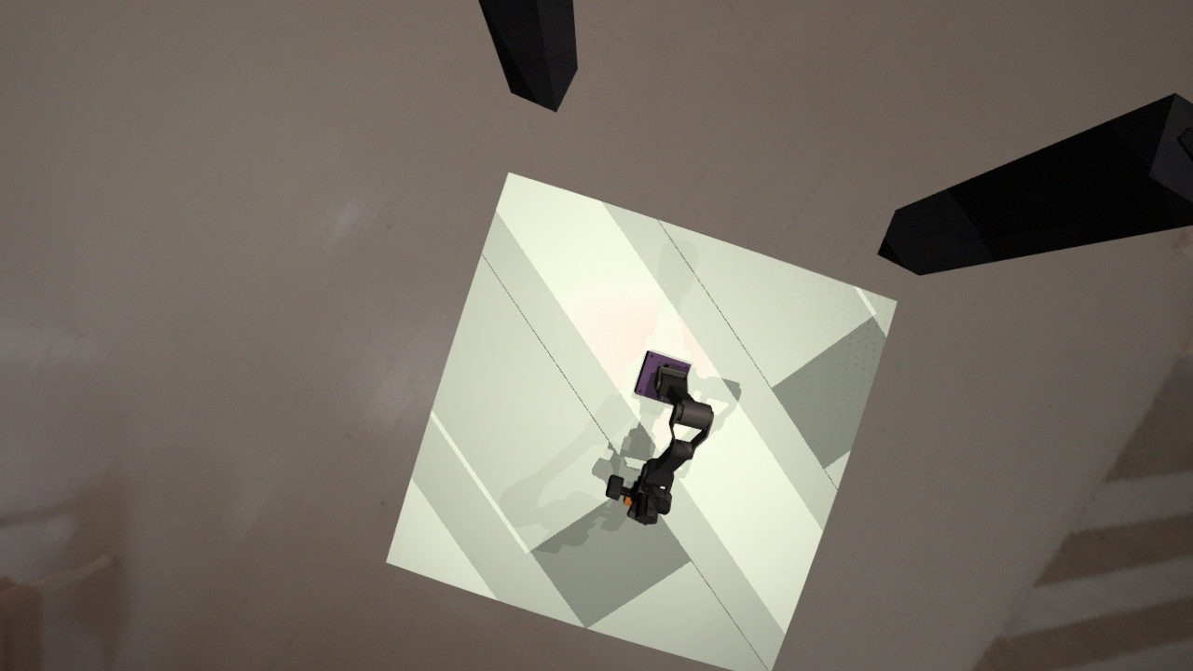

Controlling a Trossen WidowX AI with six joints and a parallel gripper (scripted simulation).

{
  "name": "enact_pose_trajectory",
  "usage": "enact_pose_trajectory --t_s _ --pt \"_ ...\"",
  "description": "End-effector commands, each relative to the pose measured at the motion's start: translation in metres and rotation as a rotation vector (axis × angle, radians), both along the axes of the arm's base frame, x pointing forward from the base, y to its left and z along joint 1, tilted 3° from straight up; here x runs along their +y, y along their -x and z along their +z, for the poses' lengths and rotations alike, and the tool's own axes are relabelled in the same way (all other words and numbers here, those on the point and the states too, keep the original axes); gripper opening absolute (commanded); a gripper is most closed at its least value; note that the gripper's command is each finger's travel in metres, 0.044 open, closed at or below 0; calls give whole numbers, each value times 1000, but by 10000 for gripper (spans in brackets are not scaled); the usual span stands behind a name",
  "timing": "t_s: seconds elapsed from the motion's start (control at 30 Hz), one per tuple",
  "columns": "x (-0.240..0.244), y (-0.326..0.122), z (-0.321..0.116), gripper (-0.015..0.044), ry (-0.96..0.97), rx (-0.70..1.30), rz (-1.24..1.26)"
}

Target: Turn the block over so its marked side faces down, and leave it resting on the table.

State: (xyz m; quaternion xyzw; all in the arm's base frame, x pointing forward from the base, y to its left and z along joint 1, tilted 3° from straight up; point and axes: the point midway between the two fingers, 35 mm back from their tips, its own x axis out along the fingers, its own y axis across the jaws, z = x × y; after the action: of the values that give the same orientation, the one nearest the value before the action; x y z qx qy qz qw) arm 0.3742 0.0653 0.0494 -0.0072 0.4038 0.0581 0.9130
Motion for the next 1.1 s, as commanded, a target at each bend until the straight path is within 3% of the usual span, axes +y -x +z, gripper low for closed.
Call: enact_pose_trajectory --t_s 0.0,0.4,0.9,1.07 --pt "-3 24 41 440 5 156 14" --pt "-3 21 42 440 8 175 15" --pt "1 -11 61 440 63 629 33" --pt "1 -12 63 440 68 674 35"
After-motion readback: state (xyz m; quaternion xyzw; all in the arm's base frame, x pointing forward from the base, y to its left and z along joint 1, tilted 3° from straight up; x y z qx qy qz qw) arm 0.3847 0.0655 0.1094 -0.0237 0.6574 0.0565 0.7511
